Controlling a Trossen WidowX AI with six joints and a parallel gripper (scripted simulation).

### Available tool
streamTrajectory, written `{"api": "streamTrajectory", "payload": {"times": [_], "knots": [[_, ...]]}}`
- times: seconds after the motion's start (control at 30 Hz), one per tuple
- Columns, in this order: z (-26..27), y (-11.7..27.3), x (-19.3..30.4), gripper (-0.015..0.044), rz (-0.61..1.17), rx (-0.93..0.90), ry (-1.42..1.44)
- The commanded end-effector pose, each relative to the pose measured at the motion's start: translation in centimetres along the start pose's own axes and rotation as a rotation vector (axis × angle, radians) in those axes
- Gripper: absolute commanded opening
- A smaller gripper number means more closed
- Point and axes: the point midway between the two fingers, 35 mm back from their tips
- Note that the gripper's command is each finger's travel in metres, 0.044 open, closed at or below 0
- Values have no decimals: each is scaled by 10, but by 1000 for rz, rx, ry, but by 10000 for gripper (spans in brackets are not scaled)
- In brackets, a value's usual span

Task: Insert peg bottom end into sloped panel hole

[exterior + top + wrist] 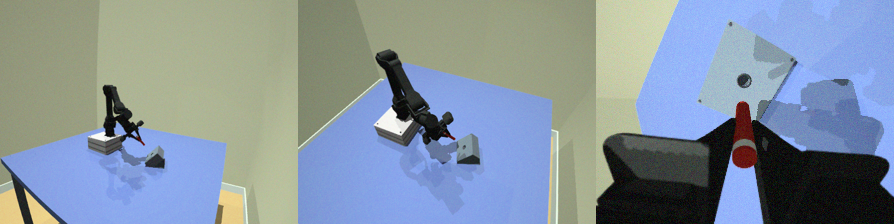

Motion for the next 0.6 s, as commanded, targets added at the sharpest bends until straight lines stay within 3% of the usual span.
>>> {"api": "streamTrajectory", "payload": {"times": [0.0, 0.57], "knots": [[-1, -4, 0, 0, 1, -5, -12], [-4, -24, -7, 0, -25, -20, -38]]}}
Point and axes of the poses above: the point midway between the two fingers, 35 mm back from their tips, its own y axis back along the fingers, its own z axis across the jaws, x = y × z, and after that the axes turned 7 degrees about y, right-handed
